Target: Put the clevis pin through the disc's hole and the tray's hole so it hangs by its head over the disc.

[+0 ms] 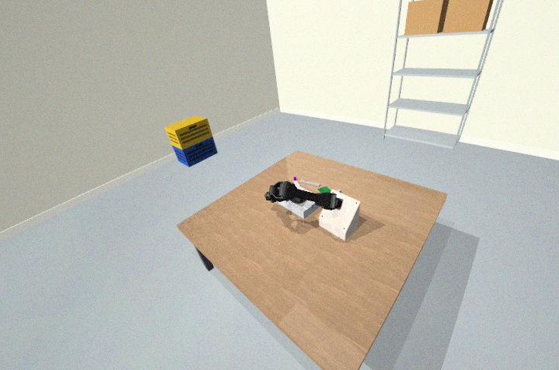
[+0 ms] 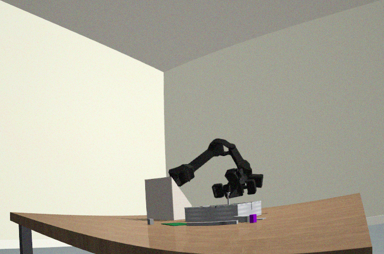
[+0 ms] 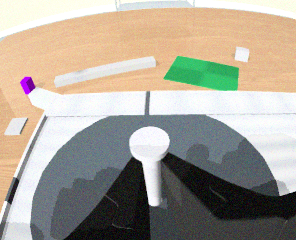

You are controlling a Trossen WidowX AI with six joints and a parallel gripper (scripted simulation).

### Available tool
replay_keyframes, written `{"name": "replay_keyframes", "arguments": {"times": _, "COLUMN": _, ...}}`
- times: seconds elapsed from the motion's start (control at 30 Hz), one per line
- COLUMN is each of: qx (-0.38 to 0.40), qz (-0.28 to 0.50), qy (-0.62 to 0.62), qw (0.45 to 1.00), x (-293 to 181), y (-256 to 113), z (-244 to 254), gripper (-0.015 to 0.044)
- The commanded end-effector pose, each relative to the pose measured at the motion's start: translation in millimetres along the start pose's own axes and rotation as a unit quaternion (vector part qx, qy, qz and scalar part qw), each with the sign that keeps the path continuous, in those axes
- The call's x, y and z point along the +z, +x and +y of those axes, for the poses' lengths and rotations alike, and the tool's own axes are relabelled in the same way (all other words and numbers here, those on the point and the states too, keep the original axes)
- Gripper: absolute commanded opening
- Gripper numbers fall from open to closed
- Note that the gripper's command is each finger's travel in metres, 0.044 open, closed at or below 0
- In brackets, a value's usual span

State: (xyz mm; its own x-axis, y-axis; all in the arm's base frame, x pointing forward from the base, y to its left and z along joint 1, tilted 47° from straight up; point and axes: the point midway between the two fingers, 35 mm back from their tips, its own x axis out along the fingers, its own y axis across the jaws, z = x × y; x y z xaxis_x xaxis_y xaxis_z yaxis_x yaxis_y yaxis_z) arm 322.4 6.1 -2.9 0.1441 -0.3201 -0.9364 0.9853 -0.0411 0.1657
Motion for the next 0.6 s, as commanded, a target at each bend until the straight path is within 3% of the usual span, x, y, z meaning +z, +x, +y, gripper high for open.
{"name": "replay_keyframes", "arguments": {"times": 0.0, "qx": 0.002, "qz": 0.002, "qy": -0.001, "qw": 1.000, "x": -0.7, "y": -0.9, "z": 2.6, "gripper": 0.0000}}
{"name": "replay_keyframes", "arguments": {"times": 0.57, "qx": 0.002, "qz": 0.002, "qy": -0.001, "qw": 1.000, "x": -1.3, "y": -2.2, "z": 6.0, "gripper": 0.0000}}
